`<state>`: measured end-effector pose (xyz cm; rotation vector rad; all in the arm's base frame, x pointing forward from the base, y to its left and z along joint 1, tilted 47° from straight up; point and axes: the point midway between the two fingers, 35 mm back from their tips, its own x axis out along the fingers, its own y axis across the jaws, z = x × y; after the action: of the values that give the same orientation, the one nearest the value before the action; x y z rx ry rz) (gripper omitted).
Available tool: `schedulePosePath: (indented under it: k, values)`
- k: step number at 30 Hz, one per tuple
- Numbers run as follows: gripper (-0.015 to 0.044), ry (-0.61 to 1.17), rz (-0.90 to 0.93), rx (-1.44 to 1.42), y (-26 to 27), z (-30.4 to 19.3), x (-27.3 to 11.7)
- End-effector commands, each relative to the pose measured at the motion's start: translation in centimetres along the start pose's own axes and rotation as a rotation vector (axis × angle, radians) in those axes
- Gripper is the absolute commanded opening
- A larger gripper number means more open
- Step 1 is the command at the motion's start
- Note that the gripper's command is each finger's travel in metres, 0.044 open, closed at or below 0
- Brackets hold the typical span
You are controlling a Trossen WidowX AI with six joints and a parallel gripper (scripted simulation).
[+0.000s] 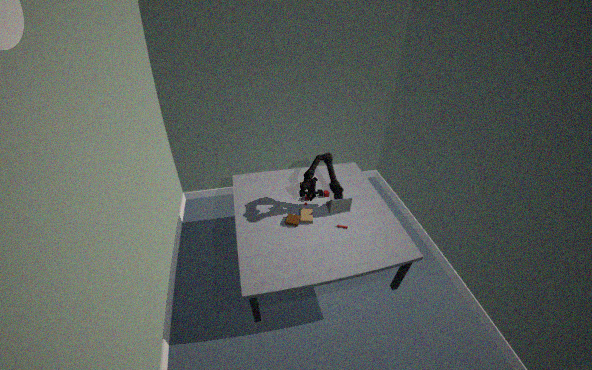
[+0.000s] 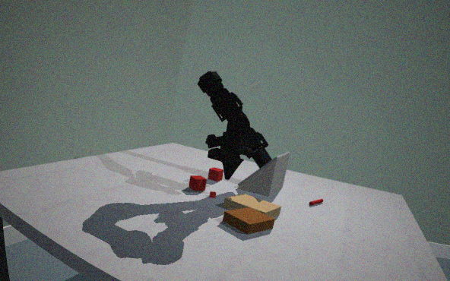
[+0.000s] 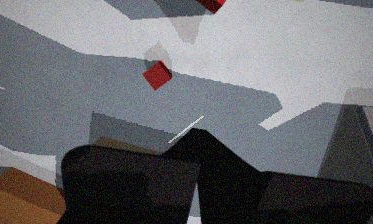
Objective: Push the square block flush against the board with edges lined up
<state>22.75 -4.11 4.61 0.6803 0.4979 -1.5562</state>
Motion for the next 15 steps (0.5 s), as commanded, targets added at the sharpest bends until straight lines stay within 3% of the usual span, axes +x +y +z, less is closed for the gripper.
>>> schedulePosePath:
  k: [1, 15]
  values:
    - [0.0000, 0.003, -0.001, -0.101, 0.01, -0.17, -0.10]
    - [0.0000, 0.004, 0.001, -0.588, 0.03, -0.66, -0.11]
